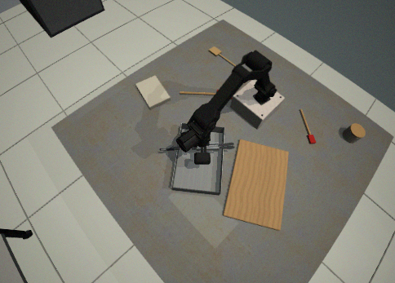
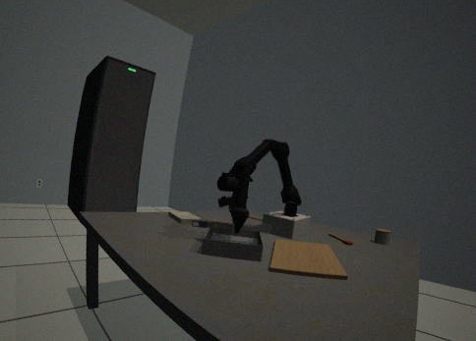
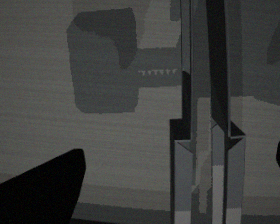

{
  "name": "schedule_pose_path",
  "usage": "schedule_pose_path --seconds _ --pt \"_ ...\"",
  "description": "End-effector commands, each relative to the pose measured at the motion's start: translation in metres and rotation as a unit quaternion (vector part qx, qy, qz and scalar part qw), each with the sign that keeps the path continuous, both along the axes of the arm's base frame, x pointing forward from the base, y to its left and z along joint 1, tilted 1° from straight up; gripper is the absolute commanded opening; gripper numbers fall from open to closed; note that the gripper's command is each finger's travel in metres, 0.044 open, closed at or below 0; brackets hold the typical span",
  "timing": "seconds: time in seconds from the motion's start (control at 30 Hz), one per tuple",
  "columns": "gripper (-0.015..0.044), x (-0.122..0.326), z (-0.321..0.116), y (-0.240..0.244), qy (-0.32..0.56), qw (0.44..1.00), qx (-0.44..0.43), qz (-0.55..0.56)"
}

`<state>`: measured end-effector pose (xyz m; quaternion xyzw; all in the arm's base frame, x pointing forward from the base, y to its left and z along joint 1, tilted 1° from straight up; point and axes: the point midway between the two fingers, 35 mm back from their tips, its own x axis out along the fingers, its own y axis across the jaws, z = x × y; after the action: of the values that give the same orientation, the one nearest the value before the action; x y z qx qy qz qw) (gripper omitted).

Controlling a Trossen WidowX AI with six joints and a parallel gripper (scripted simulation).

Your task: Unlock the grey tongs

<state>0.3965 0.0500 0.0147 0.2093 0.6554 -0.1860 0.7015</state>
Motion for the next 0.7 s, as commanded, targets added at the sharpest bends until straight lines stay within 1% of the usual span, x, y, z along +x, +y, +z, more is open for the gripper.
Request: schedule_pose_path --seconds 0.0,0.37,0.63,0.67 --pt "0.044 -0.003 -0.012 0.0 0.009 1.0 0.001 -0.002" --pt "0.044 -0.003 -0.03 0.001 0.009 1.0 0.001 -0.002" --pt "0.044 -0.003 -0.031 0.001 0.009 1.0 0.001 -0.002" --pt "0.0414 -0.002 -0.027 0.0 0.004 1.0 0.0 0.0"
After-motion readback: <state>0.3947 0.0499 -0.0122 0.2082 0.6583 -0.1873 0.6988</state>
